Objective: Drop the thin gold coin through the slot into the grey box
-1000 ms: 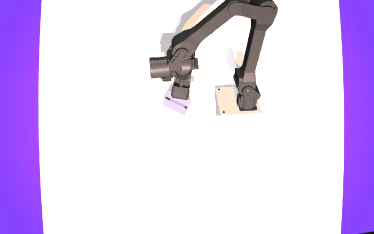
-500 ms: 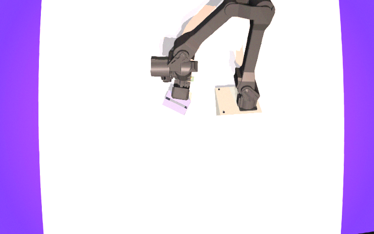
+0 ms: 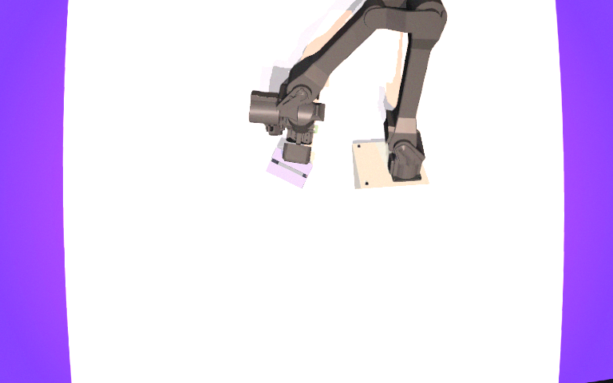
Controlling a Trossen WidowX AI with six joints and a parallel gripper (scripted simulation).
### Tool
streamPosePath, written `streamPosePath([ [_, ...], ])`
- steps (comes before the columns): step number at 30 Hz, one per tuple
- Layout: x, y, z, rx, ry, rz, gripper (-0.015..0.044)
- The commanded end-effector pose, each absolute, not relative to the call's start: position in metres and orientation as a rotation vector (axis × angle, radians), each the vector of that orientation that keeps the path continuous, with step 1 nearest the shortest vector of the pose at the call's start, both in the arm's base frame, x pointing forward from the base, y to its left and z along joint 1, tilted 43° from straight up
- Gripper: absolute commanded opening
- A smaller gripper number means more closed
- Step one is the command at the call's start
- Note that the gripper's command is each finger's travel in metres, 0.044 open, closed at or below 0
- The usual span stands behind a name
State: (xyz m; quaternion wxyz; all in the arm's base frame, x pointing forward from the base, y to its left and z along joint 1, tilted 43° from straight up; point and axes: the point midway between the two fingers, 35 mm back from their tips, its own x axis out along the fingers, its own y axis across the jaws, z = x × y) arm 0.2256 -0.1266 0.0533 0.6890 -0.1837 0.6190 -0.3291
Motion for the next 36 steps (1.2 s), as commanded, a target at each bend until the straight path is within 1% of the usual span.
streamPosePath([
  [1, 0.225, -0.128, 0.052, -0.419, 1.389, -0.734, 0.0029],
  [2, 0.225, -0.128, 0.052, -0.419, 1.389, -0.734, 0.0003],
  [3, 0.225, -0.128, 0.052, -0.419, 1.389, -0.734, 0.0000],
  [15, 0.225, -0.127, 0.053, -0.418, 1.389, -0.734, 0.0000],
  [36, 0.229, -0.089, 0.088, -0.409, 1.392, -0.725, 0.0000],
])
